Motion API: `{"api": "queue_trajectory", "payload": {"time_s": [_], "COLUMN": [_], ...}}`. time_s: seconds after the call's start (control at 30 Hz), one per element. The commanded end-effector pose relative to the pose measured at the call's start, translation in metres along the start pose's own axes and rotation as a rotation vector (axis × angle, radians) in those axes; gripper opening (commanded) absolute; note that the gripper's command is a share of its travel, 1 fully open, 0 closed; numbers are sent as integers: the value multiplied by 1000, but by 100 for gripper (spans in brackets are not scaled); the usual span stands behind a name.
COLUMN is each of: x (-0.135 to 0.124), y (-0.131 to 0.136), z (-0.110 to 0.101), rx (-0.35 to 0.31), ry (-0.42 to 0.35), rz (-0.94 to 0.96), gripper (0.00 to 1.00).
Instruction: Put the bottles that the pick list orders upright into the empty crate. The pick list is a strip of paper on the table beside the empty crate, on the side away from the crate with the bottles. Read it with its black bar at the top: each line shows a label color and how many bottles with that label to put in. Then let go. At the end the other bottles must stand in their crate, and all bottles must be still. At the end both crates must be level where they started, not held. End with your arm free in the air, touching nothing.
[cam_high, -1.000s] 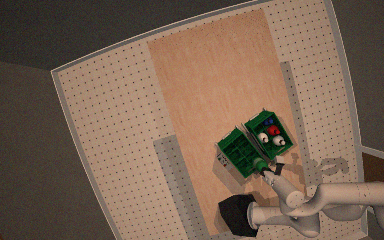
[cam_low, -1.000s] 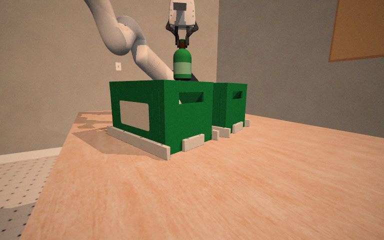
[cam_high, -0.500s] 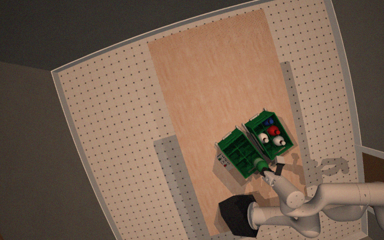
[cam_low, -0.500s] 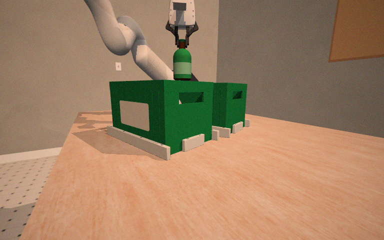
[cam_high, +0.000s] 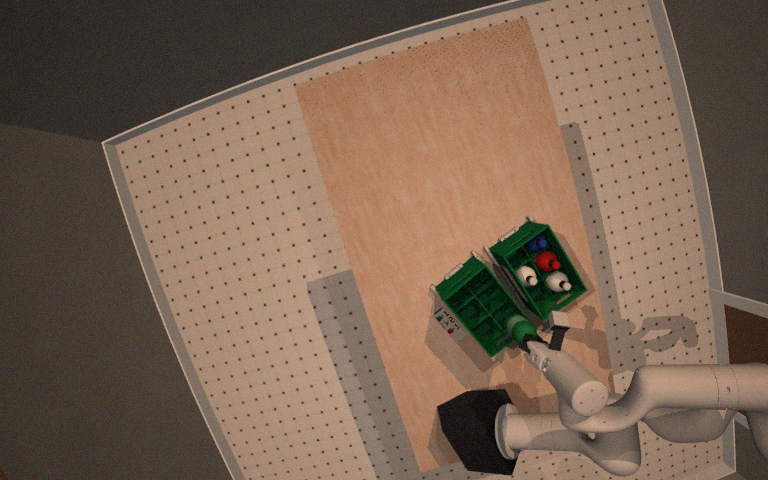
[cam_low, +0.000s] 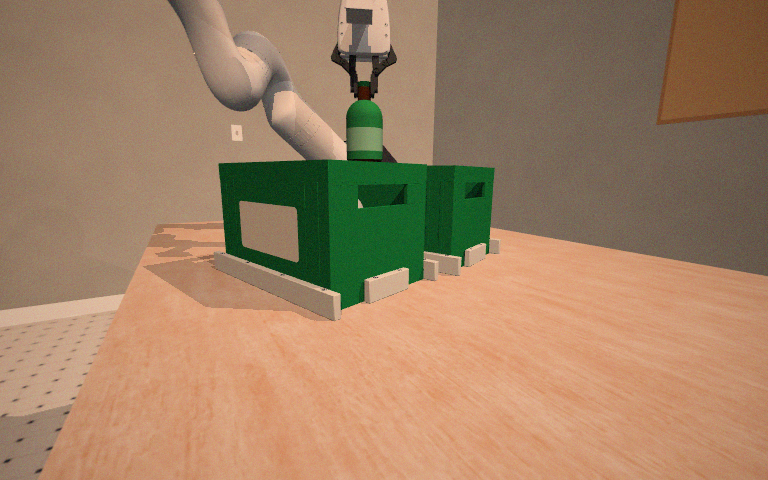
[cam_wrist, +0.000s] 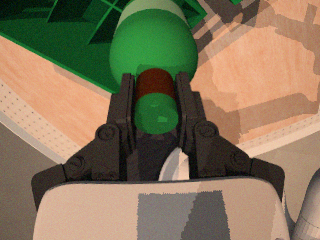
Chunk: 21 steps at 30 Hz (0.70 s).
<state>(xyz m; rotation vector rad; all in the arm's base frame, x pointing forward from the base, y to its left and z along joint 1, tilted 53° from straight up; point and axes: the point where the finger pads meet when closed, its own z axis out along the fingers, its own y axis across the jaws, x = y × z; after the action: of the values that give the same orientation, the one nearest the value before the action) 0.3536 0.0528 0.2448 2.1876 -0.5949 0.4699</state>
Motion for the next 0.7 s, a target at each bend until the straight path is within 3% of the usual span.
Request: {"api": "queue_trajectory", "payload": {"time_s": [0.0,0.67], "x": [0,1], "y": [0,0], "z": [4,22], "rx": [1,1], "ry": [1,1], "rz": [1,1], "gripper": [0,0]}}
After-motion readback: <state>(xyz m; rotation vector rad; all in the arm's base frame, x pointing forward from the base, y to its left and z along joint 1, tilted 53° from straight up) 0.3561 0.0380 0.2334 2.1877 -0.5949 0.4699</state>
